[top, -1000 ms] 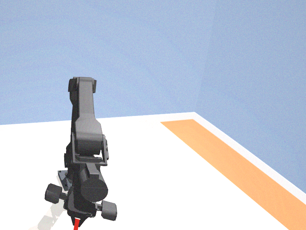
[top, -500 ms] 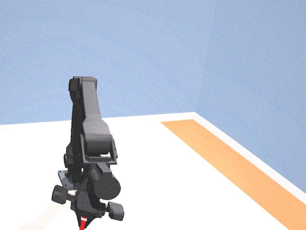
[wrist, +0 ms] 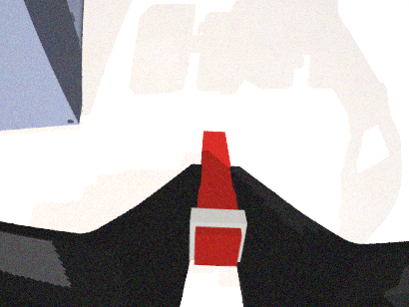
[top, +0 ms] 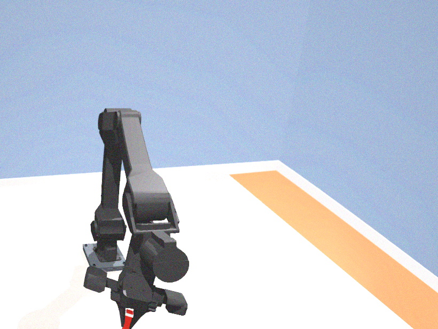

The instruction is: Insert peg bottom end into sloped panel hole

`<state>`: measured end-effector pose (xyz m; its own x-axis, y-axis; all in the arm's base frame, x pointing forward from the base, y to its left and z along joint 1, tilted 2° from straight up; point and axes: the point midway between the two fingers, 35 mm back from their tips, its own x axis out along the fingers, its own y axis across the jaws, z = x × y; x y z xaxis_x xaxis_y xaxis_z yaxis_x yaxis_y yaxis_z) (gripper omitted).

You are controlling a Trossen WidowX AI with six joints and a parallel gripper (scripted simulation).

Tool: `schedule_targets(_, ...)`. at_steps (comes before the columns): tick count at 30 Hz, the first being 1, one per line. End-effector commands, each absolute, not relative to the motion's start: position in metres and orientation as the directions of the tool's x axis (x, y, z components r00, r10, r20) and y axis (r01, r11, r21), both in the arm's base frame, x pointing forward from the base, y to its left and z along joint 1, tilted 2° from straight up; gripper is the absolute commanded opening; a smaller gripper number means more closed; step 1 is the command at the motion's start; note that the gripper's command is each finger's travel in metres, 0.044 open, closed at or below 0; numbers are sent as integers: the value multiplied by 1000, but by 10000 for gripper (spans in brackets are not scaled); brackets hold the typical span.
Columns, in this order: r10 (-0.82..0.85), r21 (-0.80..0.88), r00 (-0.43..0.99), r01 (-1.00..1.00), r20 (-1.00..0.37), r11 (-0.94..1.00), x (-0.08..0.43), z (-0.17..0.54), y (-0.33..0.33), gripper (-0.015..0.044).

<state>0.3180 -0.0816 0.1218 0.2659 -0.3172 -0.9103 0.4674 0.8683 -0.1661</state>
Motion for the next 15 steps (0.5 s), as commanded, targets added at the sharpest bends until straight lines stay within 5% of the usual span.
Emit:
schedule_targets(1,-331,-169,285,472,-900,865,318,123,-78,0)
schedule_targets(15,-358,-175,341,463,-869,869,322,123,-63,0)
